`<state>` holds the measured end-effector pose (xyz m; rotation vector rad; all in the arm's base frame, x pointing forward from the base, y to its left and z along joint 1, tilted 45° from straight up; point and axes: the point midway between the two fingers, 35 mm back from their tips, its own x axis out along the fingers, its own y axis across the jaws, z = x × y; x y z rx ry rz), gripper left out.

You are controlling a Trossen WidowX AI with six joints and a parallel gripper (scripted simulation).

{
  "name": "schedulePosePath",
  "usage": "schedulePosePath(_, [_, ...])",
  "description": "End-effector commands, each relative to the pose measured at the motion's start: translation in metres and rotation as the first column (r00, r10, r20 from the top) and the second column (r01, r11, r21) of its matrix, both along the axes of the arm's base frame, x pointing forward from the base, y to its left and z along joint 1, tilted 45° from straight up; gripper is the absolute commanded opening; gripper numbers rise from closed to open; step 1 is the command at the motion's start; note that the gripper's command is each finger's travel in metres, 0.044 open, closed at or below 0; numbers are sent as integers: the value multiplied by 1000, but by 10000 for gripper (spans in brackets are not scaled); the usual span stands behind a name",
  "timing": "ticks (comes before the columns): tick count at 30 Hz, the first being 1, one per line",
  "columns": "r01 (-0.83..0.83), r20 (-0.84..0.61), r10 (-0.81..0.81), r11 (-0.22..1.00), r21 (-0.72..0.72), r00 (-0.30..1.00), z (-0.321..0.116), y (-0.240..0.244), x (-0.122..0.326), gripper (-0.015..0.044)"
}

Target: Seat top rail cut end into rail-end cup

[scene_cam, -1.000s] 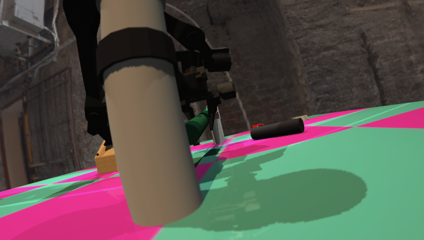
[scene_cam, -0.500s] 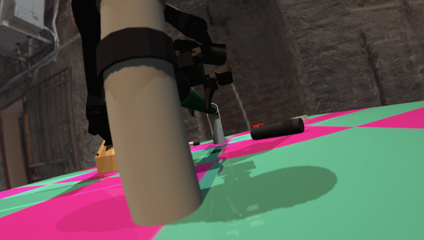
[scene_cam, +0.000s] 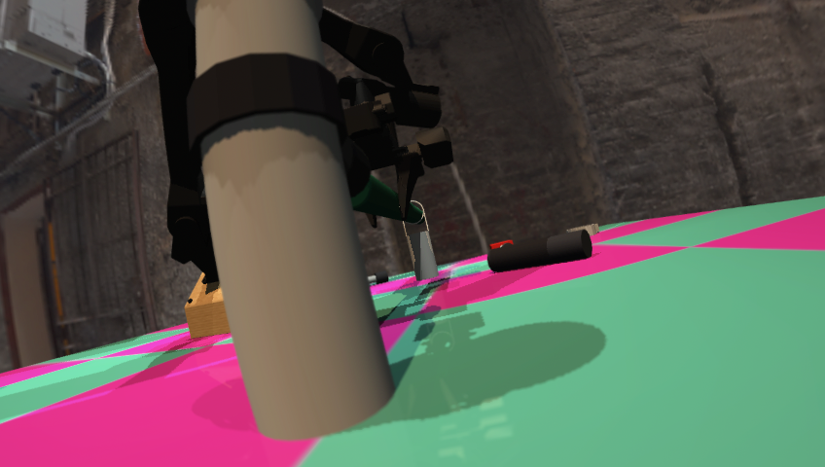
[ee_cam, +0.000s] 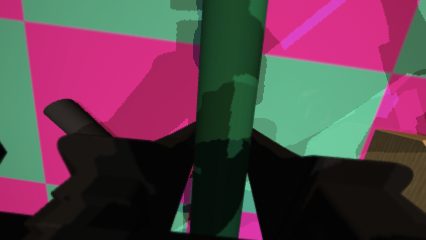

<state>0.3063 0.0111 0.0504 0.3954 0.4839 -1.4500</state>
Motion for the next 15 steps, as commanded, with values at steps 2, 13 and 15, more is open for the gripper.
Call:
schedulePosePath(2, [-6,2,6,1000,-1,1000,3,2,2,0])
schedulePosePath(13, [-6,2,6,1000,-1,1000,8,5,4,0])
schedulePosePath(15, [-6,2,6,1000,-1,1000,9,5,4,0])
